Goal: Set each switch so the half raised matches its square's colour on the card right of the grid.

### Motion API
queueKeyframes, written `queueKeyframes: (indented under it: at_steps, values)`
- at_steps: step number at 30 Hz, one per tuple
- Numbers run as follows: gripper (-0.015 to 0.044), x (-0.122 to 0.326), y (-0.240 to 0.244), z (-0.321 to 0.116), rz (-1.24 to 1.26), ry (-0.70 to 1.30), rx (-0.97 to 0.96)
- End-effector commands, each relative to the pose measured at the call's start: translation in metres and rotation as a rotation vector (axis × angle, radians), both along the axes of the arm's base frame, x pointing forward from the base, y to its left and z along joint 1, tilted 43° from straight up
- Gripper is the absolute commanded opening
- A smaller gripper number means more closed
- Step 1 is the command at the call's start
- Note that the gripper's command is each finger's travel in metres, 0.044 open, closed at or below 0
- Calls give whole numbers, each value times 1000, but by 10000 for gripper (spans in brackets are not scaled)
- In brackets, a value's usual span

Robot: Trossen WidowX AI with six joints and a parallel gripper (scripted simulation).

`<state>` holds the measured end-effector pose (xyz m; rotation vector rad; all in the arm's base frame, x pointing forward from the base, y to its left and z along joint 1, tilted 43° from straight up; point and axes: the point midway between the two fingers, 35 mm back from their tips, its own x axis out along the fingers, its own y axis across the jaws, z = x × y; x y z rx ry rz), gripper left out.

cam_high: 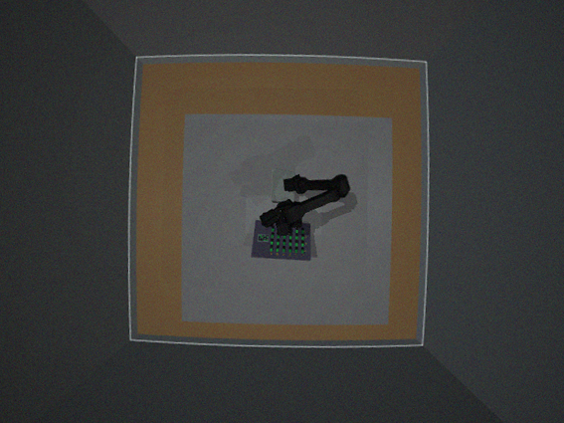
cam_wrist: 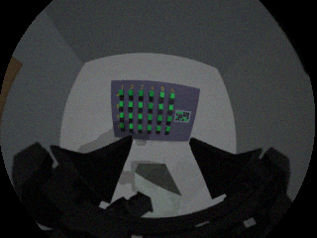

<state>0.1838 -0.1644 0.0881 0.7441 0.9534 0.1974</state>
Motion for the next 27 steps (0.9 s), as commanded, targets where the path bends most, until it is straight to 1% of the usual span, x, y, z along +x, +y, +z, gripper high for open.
queueKeyframes:
  at_steps: [1, 3, 9, 11, 15, 18, 21, 27]
  values:
    - [374, 2, 0, -1, -1, 1, -1]
    - [321, 20, 0, -7, -8, 7, -5]
    - [164, 103, 23, -21, -29, -18, 20]
    - [111, 112, 28, -22, -29, -24, 29]
    - [6, 112, 28, -22, -29, -24, 29]
    - [0, 114, 29, -23, -28, -22, 29]
    - [0, 133, 42, -42, -13, -8, 33]
    - [0, 134, 44, -43, -11, -7, 33]
